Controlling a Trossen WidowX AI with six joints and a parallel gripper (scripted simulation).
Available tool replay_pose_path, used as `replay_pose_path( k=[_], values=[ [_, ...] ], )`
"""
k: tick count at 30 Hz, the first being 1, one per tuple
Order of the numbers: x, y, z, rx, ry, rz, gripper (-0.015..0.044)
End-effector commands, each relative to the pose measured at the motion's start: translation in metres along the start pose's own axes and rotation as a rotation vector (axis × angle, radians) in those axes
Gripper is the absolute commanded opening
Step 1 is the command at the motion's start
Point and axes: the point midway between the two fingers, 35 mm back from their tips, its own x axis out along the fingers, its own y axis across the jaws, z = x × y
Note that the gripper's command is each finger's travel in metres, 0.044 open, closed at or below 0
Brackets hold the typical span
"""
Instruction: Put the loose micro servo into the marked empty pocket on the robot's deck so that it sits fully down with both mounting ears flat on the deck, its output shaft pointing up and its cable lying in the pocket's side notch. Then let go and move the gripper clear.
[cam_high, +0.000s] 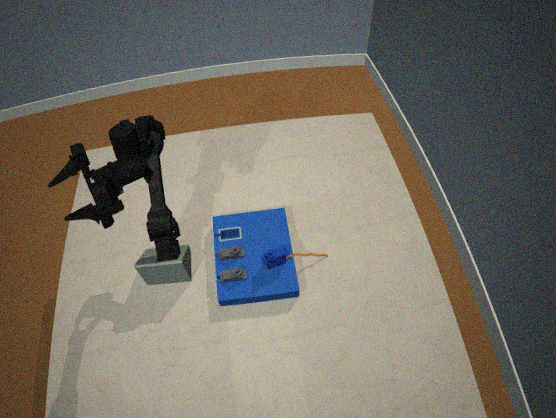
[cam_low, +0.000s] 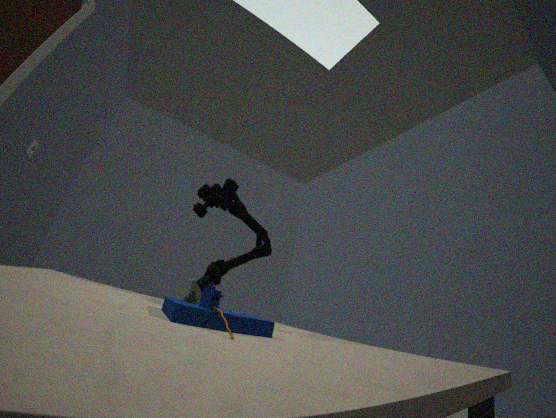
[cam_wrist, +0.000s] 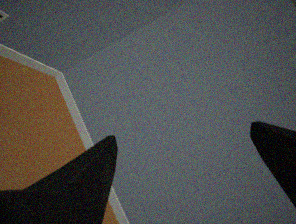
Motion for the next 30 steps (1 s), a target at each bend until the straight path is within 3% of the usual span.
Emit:
replay_pose_path(
  k=[1, 15, 30],
  values=[
    [0.0, 0.0, 0.001, 0.003, -0.003, 0.001, 0.0426],
    [-0.027, 0.025, 0.065, 0.209, -0.239, 0.126, 0.044],
    [-0.081, 0.066, 0.128, 0.427, -0.443, 0.377, 0.044]
  ],
)
